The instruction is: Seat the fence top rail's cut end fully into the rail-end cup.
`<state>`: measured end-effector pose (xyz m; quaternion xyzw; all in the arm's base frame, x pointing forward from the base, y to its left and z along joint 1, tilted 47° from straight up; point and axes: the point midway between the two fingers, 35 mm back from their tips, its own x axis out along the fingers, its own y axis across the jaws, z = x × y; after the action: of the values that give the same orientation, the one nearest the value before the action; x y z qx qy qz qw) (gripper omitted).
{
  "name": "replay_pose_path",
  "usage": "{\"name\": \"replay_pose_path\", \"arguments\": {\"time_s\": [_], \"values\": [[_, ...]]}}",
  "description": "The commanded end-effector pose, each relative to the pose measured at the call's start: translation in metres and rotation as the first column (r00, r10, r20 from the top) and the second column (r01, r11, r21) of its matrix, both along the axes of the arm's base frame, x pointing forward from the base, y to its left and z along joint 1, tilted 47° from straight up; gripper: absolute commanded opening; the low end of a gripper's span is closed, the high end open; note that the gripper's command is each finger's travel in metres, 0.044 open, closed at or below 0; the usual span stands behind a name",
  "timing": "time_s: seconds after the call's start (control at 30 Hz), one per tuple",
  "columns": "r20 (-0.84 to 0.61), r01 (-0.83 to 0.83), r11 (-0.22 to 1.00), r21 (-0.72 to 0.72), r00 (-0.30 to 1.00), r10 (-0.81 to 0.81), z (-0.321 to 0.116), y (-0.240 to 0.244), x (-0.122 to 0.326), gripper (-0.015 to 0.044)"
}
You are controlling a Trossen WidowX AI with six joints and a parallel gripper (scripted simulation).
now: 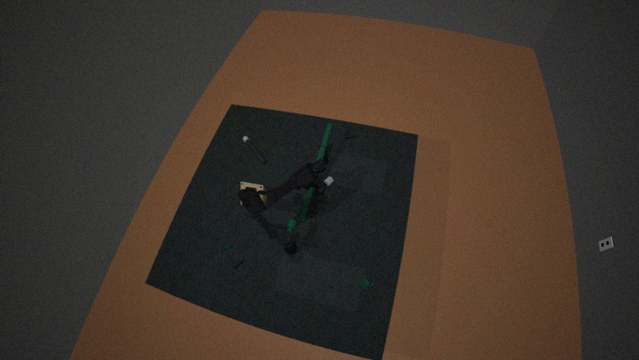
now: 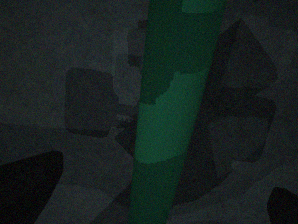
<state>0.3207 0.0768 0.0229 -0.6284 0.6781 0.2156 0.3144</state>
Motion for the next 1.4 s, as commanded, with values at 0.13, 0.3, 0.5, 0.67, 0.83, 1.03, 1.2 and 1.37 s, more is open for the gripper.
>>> {"name": "replay_pose_path", "arguments": {"time_s": [0.13,0.3,0.5,0.67,0.83,1.03,1.2,1.37], "values": [[-0.003,-0.006,1.0,-0.004,1.0,0.006,-0.013,-0.015,0.0,0.044],[-0.003,-0.006,1.0,-0.004,1.0,0.006,-0.015,-0.017,0.0,0.044],[-0.002,-0.006,1.0,-0.004,1.0,0.006,-0.021,-0.022,0.0,0.044],[-0.002,-0.006,1.0,-0.004,1.0,0.006,-0.026,-0.028,0.001,0.044],[-0.002,-0.006,1.0,-0.004,1.0,0.006,-0.032,-0.034,0.001,0.044],[-0.002,-0.006,1.0,-0.005,1.0,0.006,-0.039,-0.041,0.001,0.044],[-0.002,-0.006,1.0,-0.005,1.0,0.006,-0.044,-0.047,0.0,0.044],[-0.002,-0.006,1.0,-0.006,1.0,0.006,-0.049,-0.053,0.0,0.044]]}}
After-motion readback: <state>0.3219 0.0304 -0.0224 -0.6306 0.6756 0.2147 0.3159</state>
